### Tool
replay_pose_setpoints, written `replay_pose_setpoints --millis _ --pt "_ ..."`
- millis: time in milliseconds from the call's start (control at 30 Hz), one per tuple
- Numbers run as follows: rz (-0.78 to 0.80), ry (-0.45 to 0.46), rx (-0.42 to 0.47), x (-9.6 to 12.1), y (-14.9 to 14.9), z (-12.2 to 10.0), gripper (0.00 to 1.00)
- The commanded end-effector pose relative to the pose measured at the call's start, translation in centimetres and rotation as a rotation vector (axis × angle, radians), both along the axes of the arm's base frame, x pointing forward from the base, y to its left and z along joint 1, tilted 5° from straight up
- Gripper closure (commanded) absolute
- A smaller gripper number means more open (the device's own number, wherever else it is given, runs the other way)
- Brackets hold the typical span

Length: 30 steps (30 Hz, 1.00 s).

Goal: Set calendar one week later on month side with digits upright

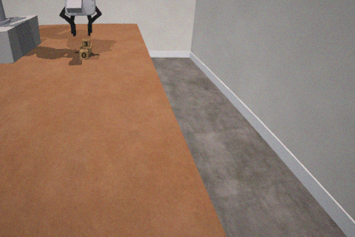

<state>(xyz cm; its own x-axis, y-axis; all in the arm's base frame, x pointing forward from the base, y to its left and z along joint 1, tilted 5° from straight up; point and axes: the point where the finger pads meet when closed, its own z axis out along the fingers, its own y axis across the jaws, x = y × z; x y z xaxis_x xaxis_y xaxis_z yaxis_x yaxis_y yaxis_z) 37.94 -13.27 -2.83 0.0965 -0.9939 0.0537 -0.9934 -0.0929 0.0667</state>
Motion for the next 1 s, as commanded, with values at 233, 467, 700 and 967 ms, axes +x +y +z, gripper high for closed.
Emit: replay_pose_setpoints --millis 233,467,700,967 --pt "0.0 -0.004 -0.001 0.1 -0.1 -1.3 0.51" --pt "0.0 -0.004 -0.001 0.1 -0.1 -2.2 0.51" --pt "0.0 -0.004 -0.001 0.0 -0.2 -3.1 0.51" --pt "0.0 -0.004 -0.001 0.0 -0.2 -4.0 0.51"
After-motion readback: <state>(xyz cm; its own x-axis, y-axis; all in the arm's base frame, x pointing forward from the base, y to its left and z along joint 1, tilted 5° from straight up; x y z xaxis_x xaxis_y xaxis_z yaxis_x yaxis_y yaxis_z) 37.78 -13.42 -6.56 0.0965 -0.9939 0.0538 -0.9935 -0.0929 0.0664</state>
